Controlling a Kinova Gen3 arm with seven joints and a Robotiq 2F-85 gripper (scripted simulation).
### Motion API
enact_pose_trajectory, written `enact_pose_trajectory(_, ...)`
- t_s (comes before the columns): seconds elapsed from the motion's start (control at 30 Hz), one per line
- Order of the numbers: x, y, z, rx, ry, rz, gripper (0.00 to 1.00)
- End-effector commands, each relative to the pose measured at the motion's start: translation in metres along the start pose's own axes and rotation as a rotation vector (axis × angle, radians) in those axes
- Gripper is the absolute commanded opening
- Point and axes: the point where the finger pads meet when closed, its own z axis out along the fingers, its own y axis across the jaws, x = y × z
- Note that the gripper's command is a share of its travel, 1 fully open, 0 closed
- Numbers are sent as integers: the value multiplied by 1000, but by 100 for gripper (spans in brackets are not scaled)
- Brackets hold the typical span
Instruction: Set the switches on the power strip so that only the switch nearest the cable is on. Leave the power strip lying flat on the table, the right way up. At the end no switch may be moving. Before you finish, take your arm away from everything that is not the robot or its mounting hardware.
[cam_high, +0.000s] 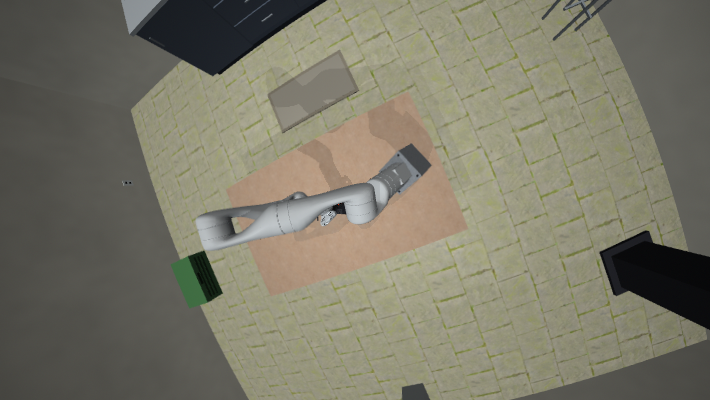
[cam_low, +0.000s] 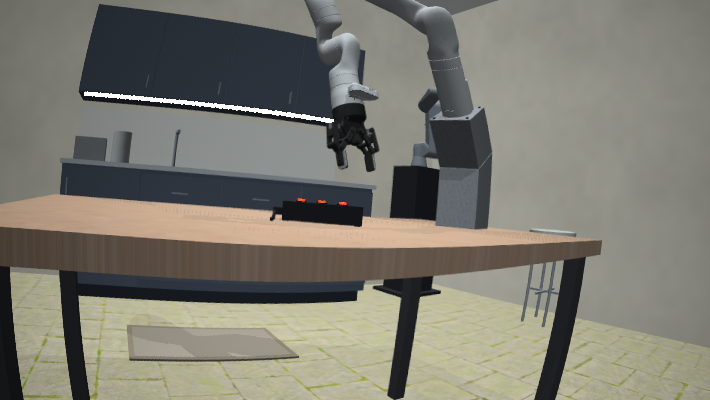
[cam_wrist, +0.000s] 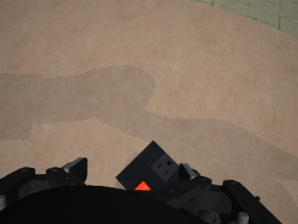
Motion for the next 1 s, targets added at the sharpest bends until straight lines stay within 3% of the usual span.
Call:
enact_pose_trajectory(0.0, 0, 0, 0, 0, -1, 0, 100)
enact_pose_trajectory(0.97, -30, 1, 0, -3, -81, 131, 100)
